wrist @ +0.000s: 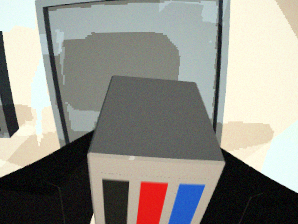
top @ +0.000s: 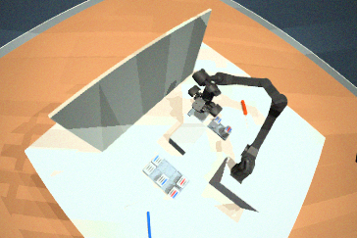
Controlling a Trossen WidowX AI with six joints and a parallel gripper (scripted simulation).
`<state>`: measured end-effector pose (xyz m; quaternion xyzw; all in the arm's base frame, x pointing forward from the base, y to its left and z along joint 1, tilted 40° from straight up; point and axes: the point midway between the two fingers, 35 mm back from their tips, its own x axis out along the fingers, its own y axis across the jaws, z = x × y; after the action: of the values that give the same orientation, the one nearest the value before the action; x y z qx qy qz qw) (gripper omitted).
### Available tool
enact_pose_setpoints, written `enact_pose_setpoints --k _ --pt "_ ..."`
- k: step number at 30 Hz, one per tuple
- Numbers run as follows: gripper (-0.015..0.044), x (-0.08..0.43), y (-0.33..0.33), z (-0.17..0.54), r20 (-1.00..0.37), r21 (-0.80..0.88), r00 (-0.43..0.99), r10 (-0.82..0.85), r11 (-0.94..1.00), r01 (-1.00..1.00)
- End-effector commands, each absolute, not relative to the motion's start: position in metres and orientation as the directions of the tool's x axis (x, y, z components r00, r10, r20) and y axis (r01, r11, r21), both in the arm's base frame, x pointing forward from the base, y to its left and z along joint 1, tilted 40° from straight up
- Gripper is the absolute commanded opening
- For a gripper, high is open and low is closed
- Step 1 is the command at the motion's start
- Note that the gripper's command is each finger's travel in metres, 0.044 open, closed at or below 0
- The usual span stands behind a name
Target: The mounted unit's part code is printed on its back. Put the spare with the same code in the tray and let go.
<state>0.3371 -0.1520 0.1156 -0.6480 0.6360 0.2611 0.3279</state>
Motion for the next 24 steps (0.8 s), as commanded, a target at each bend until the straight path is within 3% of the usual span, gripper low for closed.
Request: enact_pose_setpoints --k 1,19,24 --pt "0.0000 0.336 -0.154 0.112 -0.759 -0.088 0.054 -0.649 0.020 -0.996" --pt "0.0000 0.333 -0.164 0.101 -0.756 -0.088 0.054 -0.652 0.020 -0.996" --pt "0.0131 0.334 -0.163 0.104 -0.753 -0.092 0.054 -0.656 0.024 -0.995"
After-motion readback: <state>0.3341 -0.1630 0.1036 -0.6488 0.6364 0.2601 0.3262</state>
